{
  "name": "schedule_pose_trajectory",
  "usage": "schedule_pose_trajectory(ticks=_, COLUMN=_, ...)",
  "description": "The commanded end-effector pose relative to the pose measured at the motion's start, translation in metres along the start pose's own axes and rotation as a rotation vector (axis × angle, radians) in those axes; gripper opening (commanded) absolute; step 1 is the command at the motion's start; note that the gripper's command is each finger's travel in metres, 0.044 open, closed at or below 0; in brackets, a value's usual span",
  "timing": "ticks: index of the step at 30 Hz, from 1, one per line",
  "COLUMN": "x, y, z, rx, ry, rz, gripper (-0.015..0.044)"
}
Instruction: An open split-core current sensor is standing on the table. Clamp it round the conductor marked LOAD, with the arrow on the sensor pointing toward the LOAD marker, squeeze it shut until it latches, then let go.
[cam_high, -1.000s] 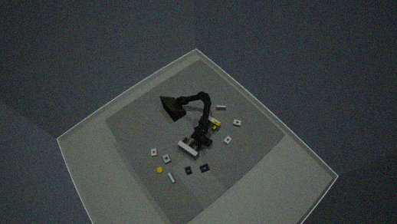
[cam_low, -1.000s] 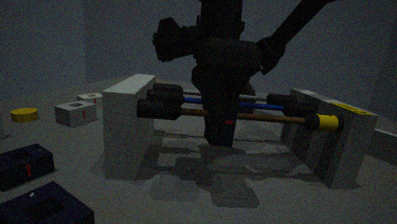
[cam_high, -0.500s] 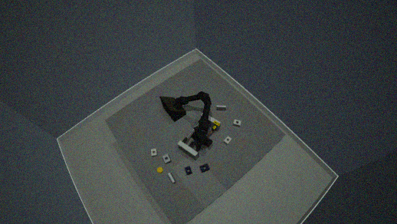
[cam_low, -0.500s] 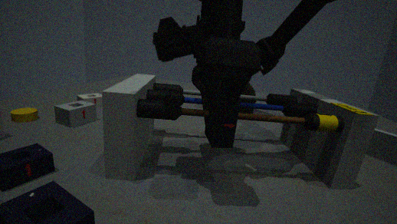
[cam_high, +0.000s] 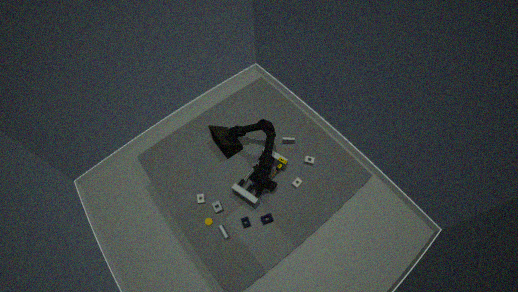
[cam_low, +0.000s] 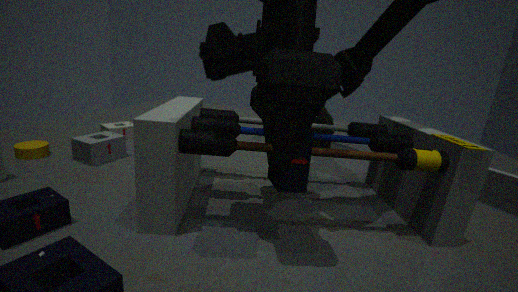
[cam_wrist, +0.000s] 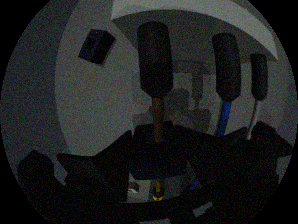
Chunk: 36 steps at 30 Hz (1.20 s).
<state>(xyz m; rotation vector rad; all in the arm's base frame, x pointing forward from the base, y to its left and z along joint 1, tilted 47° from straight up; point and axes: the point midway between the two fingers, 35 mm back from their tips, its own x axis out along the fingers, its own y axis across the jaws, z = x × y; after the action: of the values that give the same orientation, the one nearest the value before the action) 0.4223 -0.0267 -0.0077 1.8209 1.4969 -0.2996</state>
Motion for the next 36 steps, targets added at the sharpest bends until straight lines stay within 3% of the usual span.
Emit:
schedule_pose_trajectory(ticks=1, x=-0.0021, y=0.0005, z=0.0001, rx=-0.002, ry=-0.001, rz=0.005, gripper=0.0122)
schedule_pose_trajectory(ticks=6, x=-0.0002, y=-0.0004, z=0.0001, rx=0.001, ry=0.0, rz=0.0, gripper=0.0)
schedule_pose_trajectory(ticks=33, x=0.0043, y=-0.0021, z=-0.0006, rx=0.002, ry=0.0, rz=-0.108, gripper=0.0)
schedule_pose_trajectory(ticks=36, x=0.0, y=-0.0008, z=-0.001, rx=0.001, ry=0.001, rz=-0.105, gripper=0.0079)
